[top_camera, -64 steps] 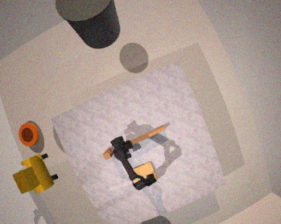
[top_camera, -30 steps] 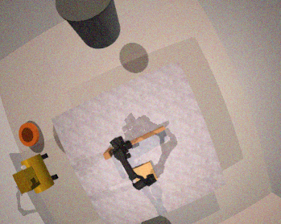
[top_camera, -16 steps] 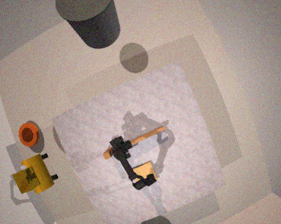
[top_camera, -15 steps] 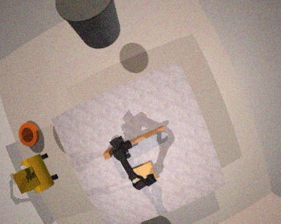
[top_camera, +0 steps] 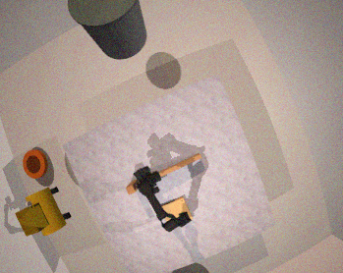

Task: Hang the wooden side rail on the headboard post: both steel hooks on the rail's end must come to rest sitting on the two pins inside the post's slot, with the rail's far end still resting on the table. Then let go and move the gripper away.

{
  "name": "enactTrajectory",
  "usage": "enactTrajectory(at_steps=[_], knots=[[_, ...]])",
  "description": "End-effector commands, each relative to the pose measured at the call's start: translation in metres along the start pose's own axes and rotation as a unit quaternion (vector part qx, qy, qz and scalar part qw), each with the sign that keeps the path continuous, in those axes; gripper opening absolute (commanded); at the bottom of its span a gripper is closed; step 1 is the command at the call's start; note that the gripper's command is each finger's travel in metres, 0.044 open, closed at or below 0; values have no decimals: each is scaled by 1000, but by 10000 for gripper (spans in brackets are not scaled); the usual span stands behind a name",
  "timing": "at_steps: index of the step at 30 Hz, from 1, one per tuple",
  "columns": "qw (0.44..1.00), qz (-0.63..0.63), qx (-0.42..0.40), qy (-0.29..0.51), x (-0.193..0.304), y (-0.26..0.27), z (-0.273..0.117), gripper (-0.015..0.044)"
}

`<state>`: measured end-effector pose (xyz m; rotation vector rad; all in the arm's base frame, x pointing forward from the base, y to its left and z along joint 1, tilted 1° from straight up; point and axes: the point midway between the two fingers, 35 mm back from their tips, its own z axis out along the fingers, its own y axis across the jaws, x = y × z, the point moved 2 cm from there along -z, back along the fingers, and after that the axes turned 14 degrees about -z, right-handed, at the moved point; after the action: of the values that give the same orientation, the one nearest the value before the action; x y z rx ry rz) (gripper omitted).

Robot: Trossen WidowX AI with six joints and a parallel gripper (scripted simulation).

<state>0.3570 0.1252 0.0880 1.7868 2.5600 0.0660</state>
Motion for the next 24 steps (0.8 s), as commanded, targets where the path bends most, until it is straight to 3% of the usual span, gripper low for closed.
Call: enactTrajectory(at_steps=[1,24], knots=[[1000,0,-5,2,3,0,-4,0],[1000,0,-5,2,4,2,-6,0]])
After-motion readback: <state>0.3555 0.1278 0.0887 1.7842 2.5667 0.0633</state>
